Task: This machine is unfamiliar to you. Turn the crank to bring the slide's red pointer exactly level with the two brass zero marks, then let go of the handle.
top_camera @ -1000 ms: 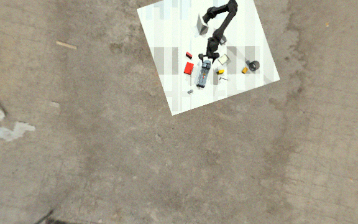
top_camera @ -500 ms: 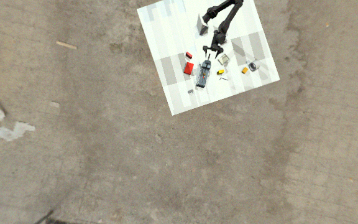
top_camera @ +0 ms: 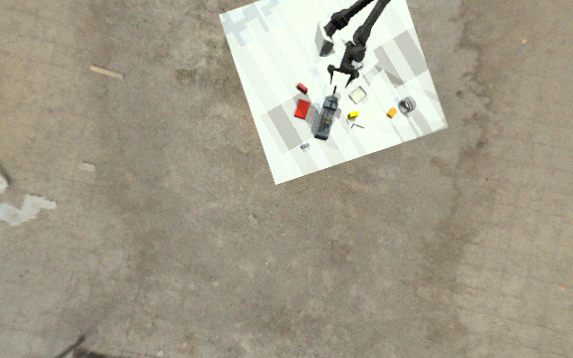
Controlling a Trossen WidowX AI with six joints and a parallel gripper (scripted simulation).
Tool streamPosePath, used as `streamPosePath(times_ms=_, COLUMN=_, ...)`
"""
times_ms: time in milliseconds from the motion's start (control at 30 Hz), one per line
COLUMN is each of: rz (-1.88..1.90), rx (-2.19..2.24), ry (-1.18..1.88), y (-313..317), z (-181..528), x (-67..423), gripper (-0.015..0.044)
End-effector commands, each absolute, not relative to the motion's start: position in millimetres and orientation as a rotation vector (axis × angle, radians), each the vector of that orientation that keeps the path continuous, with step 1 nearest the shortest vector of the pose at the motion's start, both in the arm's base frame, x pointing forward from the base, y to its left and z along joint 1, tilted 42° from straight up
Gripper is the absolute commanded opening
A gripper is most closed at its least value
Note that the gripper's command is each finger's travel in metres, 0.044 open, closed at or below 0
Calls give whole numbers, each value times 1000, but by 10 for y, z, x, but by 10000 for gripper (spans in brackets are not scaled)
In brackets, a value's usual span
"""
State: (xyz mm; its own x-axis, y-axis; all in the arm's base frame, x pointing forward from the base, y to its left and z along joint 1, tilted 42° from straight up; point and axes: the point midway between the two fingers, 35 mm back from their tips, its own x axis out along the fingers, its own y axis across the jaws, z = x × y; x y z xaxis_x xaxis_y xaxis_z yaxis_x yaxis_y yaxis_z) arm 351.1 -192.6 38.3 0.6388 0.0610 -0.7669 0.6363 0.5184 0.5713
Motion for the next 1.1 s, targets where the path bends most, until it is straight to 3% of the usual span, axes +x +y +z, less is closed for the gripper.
streamPosePath(times_ms=0, rz=-406, rx=991, ry=838, y=-1803, z=245, x=3497, gripper=440)
streamPosePath(times_ms=1067, rz=-405, rx=992, ry=839, y=-1416, z=-198, x=3588, gripper=440)
